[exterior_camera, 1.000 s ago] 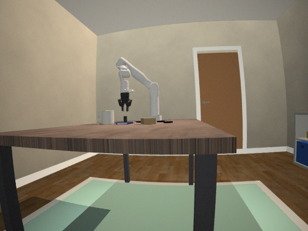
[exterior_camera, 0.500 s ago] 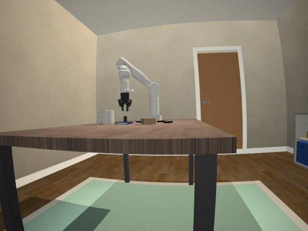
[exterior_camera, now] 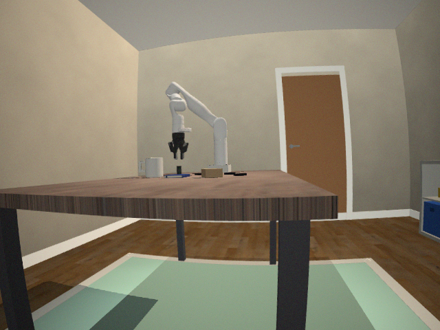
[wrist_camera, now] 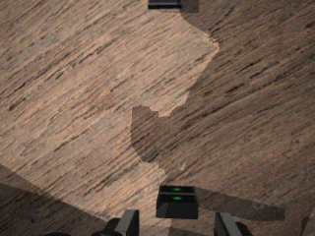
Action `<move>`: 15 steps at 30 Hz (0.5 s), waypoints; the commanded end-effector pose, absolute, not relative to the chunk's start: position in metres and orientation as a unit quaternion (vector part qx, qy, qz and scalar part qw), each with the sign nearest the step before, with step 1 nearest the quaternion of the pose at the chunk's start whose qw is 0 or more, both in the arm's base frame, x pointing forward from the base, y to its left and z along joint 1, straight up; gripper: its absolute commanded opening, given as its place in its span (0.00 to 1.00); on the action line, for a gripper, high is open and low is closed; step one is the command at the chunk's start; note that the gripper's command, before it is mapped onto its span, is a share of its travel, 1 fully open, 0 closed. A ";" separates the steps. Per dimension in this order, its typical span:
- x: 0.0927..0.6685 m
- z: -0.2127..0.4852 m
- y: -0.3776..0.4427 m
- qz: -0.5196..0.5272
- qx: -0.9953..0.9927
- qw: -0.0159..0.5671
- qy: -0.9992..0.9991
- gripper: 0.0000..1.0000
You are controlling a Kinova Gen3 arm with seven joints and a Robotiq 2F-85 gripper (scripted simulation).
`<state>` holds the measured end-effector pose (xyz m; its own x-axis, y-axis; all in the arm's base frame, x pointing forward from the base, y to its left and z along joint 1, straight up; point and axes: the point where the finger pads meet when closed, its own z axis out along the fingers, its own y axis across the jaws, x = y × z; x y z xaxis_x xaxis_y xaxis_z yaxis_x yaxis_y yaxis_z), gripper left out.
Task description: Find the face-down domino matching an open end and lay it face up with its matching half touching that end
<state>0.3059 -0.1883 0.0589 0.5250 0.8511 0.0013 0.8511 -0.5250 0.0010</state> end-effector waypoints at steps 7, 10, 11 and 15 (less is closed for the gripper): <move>0.306 0.054 -0.189 0.001 0.873 0.000 0.488 0.48; 0.306 0.053 -0.189 0.001 0.873 0.000 0.488 0.48; 0.306 0.052 -0.189 0.001 0.873 0.000 0.488 0.48; 0.306 0.049 -0.189 0.001 0.873 0.000 0.488 0.48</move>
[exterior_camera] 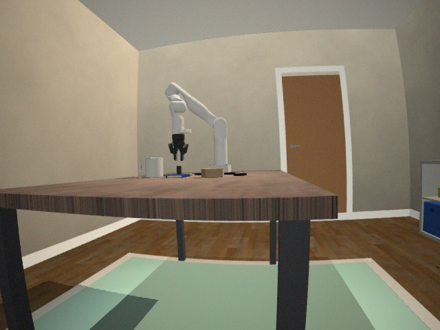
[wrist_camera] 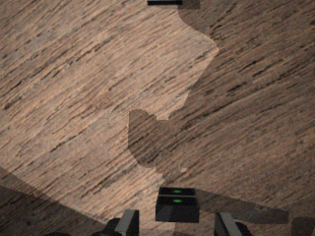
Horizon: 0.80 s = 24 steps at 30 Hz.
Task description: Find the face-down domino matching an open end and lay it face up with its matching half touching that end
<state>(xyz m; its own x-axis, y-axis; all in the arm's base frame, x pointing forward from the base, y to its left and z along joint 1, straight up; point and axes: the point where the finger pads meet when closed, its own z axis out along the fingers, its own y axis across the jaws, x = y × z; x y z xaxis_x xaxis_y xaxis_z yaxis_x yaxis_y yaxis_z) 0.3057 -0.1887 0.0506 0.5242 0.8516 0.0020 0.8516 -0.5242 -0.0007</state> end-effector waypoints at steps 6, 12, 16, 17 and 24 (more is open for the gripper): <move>0.306 0.043 -0.189 -0.001 -0.873 0.000 -0.488 0.48; 0.306 0.040 -0.190 -0.001 -0.873 0.000 -0.488 0.48; 0.306 0.036 -0.190 -0.001 -0.873 0.000 -0.488 0.48; 0.306 0.036 -0.190 -0.001 -0.873 0.000 -0.488 0.48; 0.306 0.031 -0.190 -0.001 -0.873 0.000 -0.488 0.48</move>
<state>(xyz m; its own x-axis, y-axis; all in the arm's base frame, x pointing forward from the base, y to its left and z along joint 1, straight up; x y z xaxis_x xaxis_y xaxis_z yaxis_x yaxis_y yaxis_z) 0.3053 -0.1897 0.0322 0.5245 0.8514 0.0017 0.8514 -0.5245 -0.0005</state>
